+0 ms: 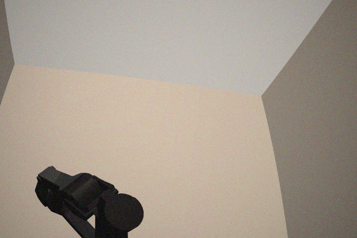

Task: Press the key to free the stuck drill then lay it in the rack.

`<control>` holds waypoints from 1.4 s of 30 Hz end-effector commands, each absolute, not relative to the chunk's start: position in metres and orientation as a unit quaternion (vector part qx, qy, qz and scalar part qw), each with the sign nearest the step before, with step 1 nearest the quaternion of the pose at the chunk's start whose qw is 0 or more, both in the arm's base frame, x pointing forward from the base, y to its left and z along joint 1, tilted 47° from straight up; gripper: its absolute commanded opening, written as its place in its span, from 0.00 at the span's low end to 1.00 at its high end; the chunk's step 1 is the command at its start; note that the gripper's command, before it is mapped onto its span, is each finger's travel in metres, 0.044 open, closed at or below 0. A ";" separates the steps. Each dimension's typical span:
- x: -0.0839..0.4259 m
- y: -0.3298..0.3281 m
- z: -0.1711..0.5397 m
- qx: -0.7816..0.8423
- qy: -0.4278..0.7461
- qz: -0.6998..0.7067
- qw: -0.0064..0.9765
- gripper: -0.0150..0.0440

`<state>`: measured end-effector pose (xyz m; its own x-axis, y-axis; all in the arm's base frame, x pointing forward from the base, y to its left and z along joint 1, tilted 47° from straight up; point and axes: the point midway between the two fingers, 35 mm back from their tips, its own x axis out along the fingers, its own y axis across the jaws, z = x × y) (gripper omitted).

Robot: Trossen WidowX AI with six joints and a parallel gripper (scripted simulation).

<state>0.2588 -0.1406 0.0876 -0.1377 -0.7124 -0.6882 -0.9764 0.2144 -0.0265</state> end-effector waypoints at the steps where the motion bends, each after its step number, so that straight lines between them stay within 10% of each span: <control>1: 0.259 -0.140 0.085 -0.585 0.721 0.222 0.297 1.00; 11: 0.259 -0.139 0.081 -0.585 0.721 0.222 0.297 1.00; 27: 0.259 -0.140 0.084 -0.587 0.721 0.221 0.296 0.29; 42: 0.259 -0.138 0.085 -0.585 0.721 0.222 0.297 0.25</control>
